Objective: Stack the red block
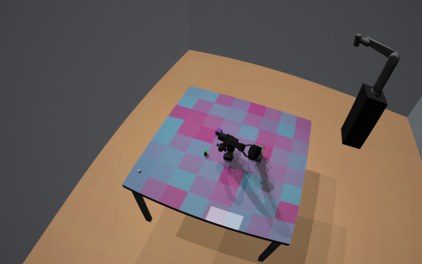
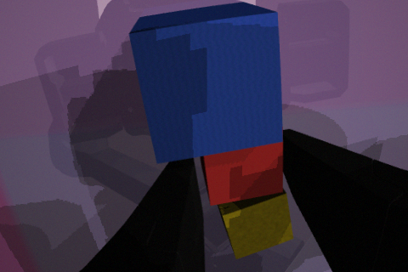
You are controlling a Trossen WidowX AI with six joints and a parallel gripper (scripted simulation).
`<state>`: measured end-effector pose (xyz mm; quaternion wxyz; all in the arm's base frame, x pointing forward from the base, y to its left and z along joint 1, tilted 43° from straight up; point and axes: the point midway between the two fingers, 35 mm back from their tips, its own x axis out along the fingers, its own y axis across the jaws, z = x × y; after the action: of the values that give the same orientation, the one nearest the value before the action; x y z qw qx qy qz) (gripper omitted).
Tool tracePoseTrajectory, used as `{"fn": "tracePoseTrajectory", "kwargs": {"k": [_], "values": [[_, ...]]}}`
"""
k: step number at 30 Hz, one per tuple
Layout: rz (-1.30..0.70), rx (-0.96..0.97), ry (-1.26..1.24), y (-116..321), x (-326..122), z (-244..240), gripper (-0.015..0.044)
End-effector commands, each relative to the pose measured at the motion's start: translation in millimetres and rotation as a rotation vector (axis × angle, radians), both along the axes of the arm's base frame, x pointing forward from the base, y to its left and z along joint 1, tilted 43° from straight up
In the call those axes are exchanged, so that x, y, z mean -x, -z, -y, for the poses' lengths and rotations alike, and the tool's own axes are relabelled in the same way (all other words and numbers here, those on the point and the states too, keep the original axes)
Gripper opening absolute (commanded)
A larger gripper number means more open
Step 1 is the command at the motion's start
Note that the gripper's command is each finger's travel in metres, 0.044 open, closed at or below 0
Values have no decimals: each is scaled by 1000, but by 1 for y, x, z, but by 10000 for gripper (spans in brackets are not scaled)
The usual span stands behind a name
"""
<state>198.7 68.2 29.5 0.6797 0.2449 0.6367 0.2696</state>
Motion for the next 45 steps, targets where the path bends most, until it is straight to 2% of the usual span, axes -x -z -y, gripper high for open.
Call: {"fn": "tracePoseTrajectory", "kwargs": {"k": [1, 8, 11, 37, 45], "values": [[-4, -3, 2, 0, 1, 0, 111], [-4, -3, 2, 0, 1, 0, 64], [-4, -2, 2, -3, 0, 3, 0], [-6, 1, 2, -83, 5, 78, 0], [-6, 1, 2, -85, 3, 80, 0]]}}
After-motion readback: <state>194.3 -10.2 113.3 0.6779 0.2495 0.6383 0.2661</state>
